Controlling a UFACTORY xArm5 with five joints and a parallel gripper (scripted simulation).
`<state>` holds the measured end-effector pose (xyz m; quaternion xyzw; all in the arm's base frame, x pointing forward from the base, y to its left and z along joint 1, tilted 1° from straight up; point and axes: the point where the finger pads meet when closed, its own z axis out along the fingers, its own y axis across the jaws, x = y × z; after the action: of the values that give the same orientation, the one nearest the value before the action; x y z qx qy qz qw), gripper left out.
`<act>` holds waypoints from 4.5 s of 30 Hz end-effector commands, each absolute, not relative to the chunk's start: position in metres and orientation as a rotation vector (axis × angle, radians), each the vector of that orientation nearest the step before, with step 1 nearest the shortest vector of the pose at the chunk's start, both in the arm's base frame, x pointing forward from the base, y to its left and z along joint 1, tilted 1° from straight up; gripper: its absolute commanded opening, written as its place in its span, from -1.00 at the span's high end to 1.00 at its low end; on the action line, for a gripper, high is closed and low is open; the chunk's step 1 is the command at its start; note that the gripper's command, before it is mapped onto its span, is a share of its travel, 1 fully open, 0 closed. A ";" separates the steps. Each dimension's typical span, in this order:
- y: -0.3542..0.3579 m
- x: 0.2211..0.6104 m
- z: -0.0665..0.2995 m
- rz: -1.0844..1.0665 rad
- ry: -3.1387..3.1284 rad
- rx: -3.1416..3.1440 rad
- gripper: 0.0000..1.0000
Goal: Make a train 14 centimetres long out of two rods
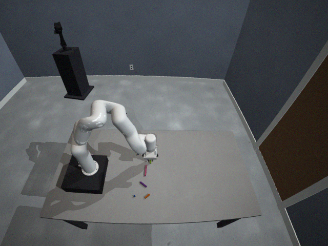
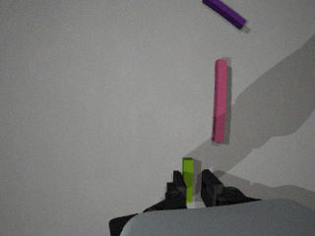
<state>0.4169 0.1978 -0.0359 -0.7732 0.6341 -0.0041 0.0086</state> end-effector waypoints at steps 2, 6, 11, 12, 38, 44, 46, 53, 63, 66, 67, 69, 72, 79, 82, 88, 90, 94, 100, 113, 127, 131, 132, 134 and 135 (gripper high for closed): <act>0.198 0.418 -0.038 -0.015 1.979 -2.413 0.51; 0.198 0.418 -0.040 -0.015 1.979 -2.413 0.51; 0.198 0.418 -0.044 -0.015 1.979 -2.413 0.51; 0.198 0.418 -0.044 -0.015 1.979 -2.413 0.51; 0.198 0.418 -0.048 -0.015 1.979 -2.413 0.51; 0.198 0.418 -0.048 -0.015 1.979 -2.413 0.51; 0.198 0.418 -0.048 -0.015 1.979 -2.413 0.51; 0.198 0.418 -0.048 -0.015 1.979 -2.413 0.51; 0.198 0.418 -0.048 -0.015 1.979 -2.413 0.92; 0.198 0.418 -0.048 -0.015 1.979 -2.413 0.92; 0.198 0.418 -0.048 -0.015 1.979 -2.413 0.92; 0.198 0.418 -0.048 -0.015 1.979 -2.413 0.92; 0.198 0.418 -0.048 -0.015 1.979 -2.413 0.92; 0.198 0.418 -0.048 -0.015 1.979 -2.413 0.92; 0.198 0.418 -0.048 -0.015 1.979 -2.413 0.92; 0.198 0.418 -0.048 -0.015 1.979 -2.413 0.92; 0.198 0.418 -0.048 -0.015 1.979 -2.413 0.92; 0.198 0.418 -0.048 -0.015 1.979 -2.413 0.92; 0.198 0.418 -0.034 -0.015 1.979 -2.413 0.92; 0.198 0.416 0.041 -0.015 1.979 -2.413 0.92; 0.198 0.416 0.051 -0.015 1.979 -2.413 0.92; 0.155 0.404 0.053 -0.017 2.009 -2.389 0.92; 0.152 0.402 0.053 -0.017 2.012 -2.387 0.92; 0.138 0.397 0.053 -0.018 2.022 -2.378 0.92; 0.130 0.394 0.053 -0.019 2.028 -2.373 0.92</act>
<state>0.4037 0.1613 0.0493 -0.7657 0.6432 -0.0033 0.0061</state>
